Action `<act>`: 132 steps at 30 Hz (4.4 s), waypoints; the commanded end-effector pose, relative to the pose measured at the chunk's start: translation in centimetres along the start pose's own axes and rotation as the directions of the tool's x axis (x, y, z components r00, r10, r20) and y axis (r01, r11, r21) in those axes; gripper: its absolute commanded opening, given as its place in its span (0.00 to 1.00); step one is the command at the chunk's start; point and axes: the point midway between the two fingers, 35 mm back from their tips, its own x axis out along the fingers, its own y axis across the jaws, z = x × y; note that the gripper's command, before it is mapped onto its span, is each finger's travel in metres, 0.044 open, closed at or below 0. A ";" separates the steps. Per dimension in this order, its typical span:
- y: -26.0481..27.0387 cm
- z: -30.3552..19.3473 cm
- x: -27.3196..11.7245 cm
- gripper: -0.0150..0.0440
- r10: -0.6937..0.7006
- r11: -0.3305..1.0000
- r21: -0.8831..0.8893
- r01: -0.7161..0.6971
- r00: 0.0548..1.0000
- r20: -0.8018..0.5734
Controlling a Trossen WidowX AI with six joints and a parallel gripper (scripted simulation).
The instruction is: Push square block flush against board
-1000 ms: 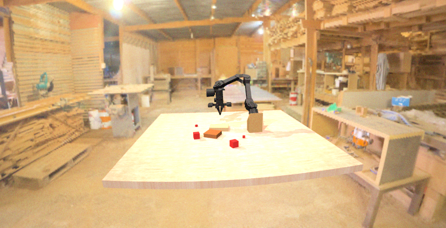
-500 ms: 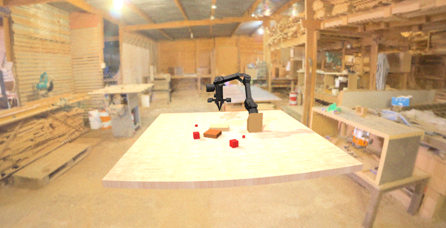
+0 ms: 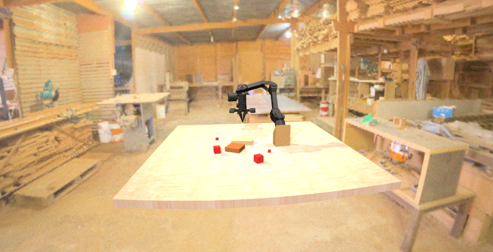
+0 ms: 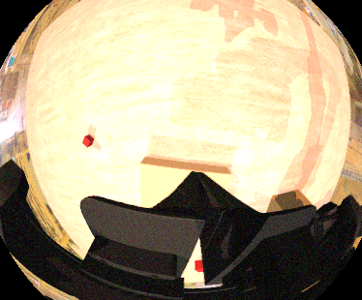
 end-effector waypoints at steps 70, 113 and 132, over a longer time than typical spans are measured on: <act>5.3 -24.3 3.8 0.25 0.001 -0.544 -0.839 -0.022 1.000 -0.026; 2.7 -31.3 12.0 0.25 0.004 -0.946 -0.325 0.000 1.000 -0.011; 2.0 -28.5 12.0 0.25 0.003 -0.946 -0.324 0.000 1.000 -0.010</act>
